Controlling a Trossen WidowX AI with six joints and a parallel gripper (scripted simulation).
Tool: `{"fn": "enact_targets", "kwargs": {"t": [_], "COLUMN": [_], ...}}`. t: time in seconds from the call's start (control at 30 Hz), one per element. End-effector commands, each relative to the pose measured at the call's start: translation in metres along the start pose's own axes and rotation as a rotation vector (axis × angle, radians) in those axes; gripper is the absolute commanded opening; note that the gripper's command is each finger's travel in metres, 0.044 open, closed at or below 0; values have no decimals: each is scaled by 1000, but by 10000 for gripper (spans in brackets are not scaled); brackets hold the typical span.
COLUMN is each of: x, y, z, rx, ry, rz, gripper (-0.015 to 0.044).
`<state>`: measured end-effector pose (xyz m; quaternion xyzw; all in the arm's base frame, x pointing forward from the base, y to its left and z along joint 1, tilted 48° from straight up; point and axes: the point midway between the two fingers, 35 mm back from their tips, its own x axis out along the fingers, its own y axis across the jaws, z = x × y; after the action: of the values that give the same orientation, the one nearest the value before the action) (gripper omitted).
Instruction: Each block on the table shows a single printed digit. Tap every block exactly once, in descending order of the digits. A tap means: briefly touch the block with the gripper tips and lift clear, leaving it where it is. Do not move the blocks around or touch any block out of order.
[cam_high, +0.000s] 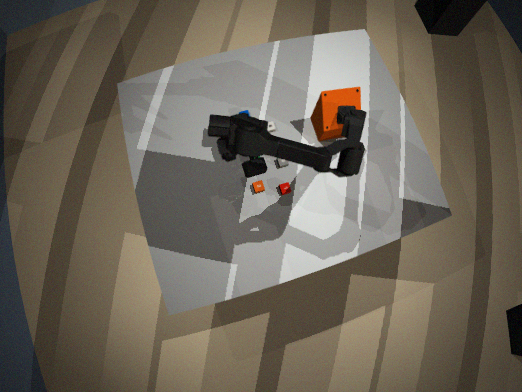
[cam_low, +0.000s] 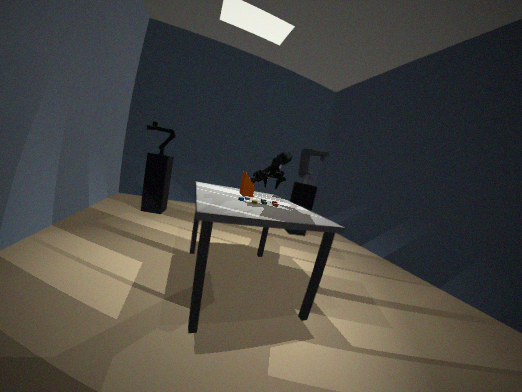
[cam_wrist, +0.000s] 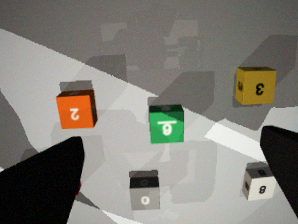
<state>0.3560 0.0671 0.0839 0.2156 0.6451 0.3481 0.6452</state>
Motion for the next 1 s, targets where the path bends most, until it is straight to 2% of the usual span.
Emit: {"fn": "enact_targets", "kwargs": {"t": [0.0, 0.1, 0.83, 0.9, 0.97], "x": [2, 3, 3, 2, 1], "y": [-69, -85, -85, -98, -134], "z": [-1, -3, -3, -9, -30], "rx": [5, 4, 4, 5, 5], "ry": [7, 7, 7, 6, 6], "rz": [0, 3, 3, 0, -5], "gripper": [400, 400, 400, 400, 400]}}
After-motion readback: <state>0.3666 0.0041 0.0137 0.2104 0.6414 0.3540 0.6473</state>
